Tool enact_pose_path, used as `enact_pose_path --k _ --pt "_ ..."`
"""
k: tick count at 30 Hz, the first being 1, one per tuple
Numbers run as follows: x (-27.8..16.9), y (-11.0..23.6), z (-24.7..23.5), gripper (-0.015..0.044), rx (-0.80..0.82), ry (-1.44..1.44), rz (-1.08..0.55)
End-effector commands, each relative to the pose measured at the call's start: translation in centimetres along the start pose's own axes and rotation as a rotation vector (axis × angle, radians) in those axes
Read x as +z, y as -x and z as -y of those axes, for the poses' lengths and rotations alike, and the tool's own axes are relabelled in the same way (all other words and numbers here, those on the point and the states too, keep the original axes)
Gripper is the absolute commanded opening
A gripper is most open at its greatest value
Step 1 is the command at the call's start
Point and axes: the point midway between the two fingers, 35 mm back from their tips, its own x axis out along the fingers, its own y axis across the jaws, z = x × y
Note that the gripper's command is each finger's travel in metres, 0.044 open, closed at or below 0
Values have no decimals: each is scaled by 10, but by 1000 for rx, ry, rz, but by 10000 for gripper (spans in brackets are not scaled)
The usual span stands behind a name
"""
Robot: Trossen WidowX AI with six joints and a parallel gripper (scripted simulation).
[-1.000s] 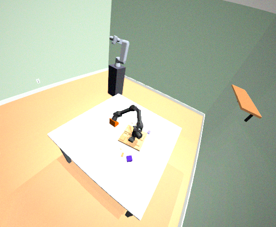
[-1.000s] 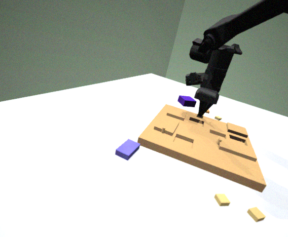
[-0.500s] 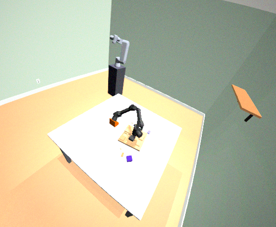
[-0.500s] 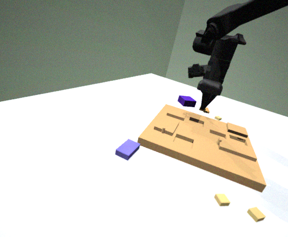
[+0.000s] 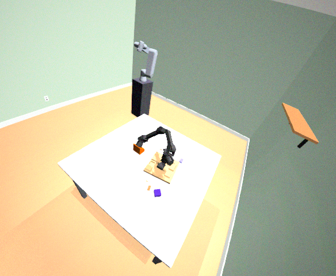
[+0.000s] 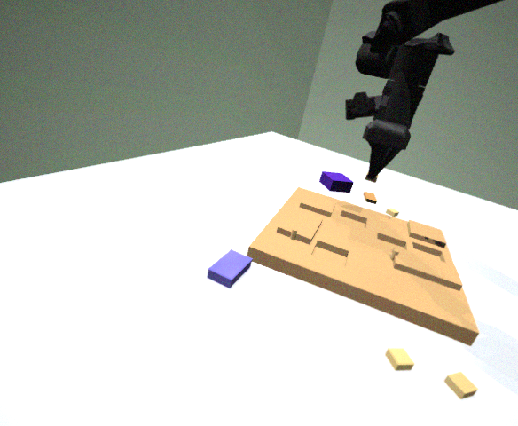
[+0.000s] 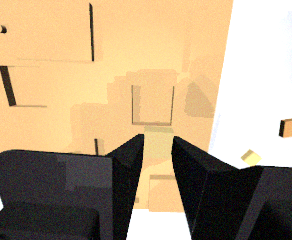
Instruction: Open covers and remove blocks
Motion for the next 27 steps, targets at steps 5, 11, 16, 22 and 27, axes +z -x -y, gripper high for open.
enact_pose_path --k 5,11,16,22,27 --pt "-12 6 25 80 -13 0 1" --pt "-24 8 45 80 -19 -1 0" --pt "-35 9 61 80 -23 -2 0" --pt "-50 10 81 80 -25 -3 -1" --pt "-62 10 96 80 -26 -3 -2"
